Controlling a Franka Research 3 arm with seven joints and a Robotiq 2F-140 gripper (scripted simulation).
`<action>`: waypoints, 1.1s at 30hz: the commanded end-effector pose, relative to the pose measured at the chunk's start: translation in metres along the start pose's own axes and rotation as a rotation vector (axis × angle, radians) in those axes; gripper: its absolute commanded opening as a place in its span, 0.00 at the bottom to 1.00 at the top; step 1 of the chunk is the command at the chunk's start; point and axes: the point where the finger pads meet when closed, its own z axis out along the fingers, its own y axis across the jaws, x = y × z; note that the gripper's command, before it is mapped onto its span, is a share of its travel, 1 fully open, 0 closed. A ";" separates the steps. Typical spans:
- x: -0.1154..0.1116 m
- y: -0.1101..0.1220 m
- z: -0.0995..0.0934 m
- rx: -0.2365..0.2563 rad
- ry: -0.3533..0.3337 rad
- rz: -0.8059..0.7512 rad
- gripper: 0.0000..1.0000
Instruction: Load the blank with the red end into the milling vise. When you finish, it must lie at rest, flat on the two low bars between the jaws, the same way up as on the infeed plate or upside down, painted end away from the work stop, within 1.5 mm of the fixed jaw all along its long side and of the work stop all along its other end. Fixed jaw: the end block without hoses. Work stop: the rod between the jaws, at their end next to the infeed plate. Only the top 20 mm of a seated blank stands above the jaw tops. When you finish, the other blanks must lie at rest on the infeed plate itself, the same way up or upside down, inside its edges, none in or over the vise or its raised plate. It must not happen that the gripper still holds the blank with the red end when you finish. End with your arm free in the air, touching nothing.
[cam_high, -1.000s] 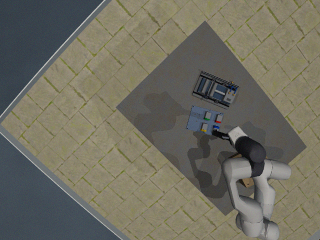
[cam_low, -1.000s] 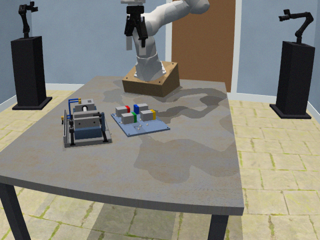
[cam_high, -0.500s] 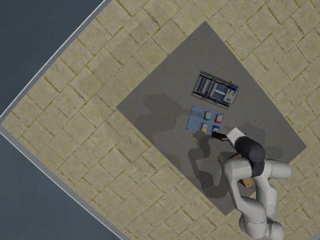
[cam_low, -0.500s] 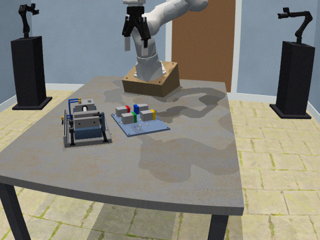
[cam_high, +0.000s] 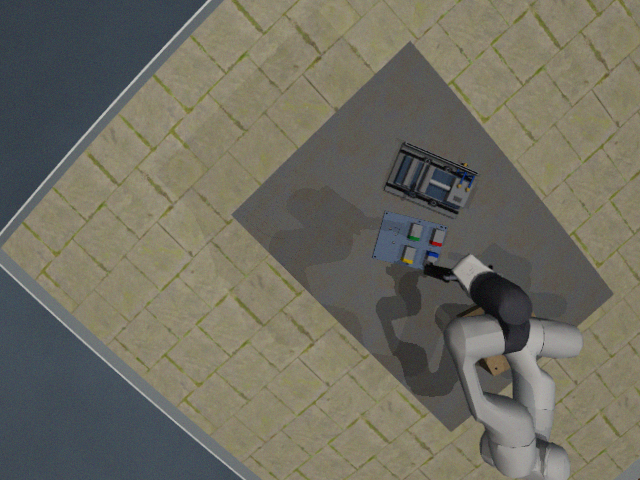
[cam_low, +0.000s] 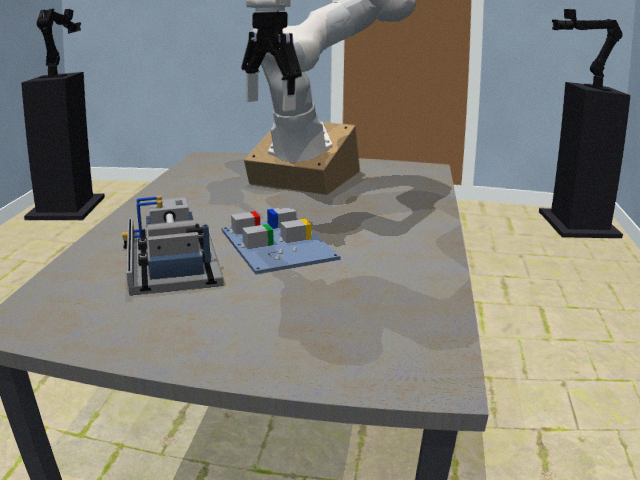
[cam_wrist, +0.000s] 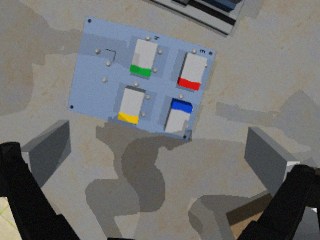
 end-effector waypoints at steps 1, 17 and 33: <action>0.000 0.000 0.000 0.000 0.001 0.088 1.00; 0.002 0.001 -0.002 0.000 0.008 0.197 1.00; -0.001 0.000 -0.001 0.000 0.002 0.231 1.00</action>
